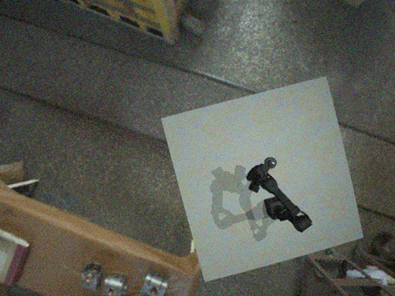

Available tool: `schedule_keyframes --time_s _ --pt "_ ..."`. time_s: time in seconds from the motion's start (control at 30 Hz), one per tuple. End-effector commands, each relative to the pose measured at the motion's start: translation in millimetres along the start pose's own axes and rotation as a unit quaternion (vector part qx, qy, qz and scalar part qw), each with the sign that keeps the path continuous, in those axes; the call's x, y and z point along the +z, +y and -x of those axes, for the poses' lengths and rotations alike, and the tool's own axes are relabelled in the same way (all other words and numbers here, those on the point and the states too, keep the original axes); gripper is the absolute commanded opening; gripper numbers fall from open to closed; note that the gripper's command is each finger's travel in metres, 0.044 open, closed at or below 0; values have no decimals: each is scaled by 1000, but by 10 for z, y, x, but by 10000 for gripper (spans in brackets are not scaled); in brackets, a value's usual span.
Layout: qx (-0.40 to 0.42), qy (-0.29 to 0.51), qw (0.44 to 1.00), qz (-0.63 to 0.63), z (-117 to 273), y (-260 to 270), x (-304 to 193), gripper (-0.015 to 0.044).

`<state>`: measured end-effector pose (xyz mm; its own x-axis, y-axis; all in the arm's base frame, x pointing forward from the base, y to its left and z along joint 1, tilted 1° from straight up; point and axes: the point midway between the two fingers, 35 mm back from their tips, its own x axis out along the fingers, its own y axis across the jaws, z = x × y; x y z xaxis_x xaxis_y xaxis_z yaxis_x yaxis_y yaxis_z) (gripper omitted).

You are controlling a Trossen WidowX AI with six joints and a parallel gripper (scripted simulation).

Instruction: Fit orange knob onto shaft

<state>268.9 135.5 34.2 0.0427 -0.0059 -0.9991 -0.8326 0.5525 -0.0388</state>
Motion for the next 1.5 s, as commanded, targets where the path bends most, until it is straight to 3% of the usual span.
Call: schedule_keyframes --time_s 0.0,0.53,0.8,1.1,1.47 --pt "5 0 1000 2 -199 1 18 0" --pt "8 2 1000 0 -865 -28 43 0" --pt "8 2 1000 0 -914 -44 26 0" --pt "6 4 1000 -3 -895 -47 29 236" --pt "6 4 1000 -3 -895 -47 29 240"
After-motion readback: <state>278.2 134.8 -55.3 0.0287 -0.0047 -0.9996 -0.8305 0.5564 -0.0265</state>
